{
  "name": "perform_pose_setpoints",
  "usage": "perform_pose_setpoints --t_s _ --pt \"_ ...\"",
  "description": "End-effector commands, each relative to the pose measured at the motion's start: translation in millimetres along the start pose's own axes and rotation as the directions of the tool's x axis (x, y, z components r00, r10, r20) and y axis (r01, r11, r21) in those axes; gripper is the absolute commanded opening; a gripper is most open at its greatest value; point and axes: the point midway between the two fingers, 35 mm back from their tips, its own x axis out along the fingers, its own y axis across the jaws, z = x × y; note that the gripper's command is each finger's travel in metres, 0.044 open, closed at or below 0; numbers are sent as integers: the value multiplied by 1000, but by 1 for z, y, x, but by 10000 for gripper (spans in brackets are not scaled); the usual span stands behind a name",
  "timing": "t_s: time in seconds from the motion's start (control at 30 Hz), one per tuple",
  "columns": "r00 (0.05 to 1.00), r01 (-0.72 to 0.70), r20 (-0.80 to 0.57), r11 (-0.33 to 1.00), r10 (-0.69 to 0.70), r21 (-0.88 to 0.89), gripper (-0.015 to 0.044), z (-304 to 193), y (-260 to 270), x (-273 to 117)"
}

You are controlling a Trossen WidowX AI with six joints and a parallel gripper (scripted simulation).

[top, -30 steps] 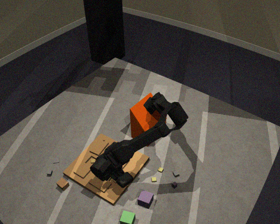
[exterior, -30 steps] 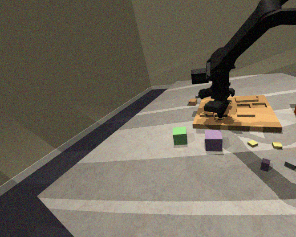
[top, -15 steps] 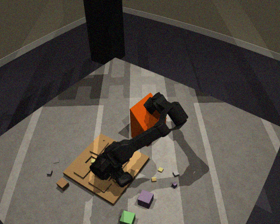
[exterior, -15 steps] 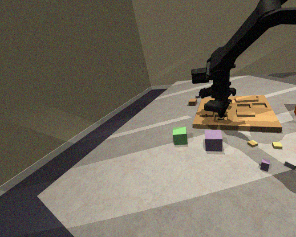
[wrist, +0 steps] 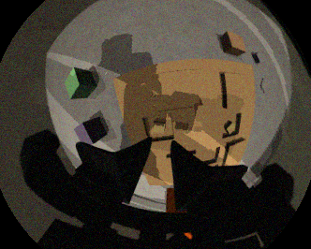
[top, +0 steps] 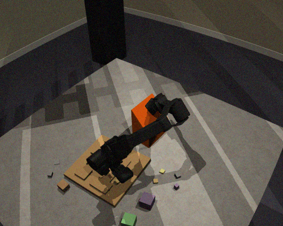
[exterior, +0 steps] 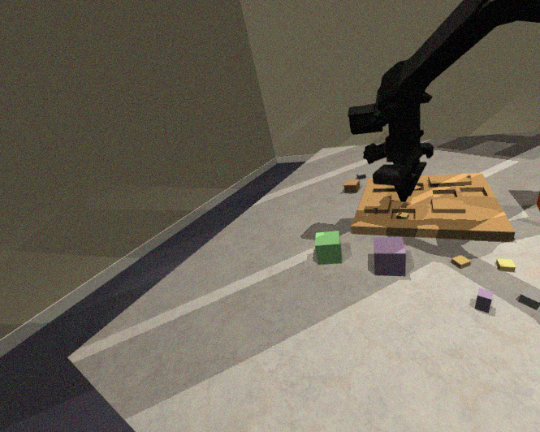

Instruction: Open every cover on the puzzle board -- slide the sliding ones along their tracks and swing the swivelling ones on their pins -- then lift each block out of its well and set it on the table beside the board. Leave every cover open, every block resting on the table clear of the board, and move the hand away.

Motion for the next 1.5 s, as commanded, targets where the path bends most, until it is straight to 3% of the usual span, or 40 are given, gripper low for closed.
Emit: perform_pose_setpoints --t_s 0.0,0.63,1.47 --pt "1000 -7 19 1000 7 -20 144 3 5 -23" --pt "1000 -8 18 1000 8 -20 144 3 6 13" --pt "1000 -8 18 1000 8 -20 144 2 6 13"
